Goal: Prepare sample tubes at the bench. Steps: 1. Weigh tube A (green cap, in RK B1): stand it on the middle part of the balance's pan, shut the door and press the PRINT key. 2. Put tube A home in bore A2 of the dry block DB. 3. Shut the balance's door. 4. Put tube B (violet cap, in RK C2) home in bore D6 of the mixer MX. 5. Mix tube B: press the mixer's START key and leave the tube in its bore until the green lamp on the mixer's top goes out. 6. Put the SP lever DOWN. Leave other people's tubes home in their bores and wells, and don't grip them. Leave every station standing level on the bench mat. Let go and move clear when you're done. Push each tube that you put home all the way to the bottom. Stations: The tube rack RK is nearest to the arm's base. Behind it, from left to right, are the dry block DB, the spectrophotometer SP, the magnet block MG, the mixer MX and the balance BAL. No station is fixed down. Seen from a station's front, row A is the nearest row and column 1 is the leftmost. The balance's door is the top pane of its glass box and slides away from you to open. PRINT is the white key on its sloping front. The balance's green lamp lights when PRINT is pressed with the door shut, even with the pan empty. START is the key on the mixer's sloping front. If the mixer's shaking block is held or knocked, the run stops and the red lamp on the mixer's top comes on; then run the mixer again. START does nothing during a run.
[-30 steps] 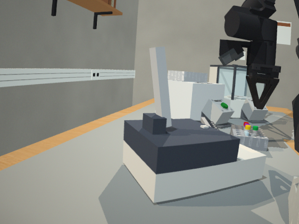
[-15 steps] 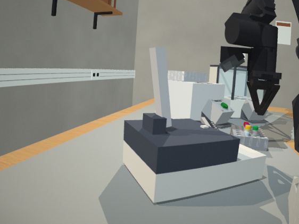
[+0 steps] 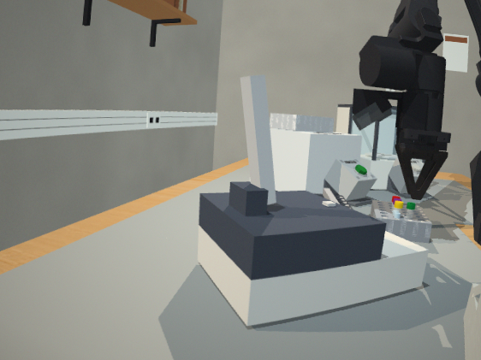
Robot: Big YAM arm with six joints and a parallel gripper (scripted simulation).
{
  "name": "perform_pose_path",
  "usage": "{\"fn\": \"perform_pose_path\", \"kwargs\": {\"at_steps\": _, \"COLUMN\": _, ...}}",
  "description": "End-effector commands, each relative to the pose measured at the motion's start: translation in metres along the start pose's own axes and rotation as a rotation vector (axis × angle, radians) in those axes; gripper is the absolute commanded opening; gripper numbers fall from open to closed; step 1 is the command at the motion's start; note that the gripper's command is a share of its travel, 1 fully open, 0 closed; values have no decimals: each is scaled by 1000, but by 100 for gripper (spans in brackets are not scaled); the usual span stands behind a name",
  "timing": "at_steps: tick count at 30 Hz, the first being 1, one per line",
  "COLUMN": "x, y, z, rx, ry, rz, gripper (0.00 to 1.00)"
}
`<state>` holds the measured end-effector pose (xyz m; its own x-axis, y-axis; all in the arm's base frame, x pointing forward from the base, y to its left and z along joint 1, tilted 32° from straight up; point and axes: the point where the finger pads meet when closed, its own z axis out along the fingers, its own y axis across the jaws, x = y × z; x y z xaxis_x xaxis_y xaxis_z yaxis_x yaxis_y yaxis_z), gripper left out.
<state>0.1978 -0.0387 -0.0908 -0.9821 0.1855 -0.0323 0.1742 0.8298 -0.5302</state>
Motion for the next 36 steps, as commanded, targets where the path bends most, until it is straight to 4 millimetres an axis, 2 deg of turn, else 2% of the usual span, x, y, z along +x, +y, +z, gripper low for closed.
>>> {"fn": "perform_pose_path", "kwargs": {"at_steps": 1, "x": -3, "y": 0, "z": 7, "rx": -3, "ry": -2, "rz": 0, "gripper": 36}}
{"fn": "perform_pose_path", "kwargs": {"at_steps": 5, "x": -11, "y": 3, "z": 0, "rx": -16, "ry": -30, "rz": 5, "gripper": 36}}
{"fn": "perform_pose_path", "kwargs": {"at_steps": 36, "x": -9, "y": 3, "z": 1, "rx": -10, "ry": -18, "rz": 4, "gripper": 36}}
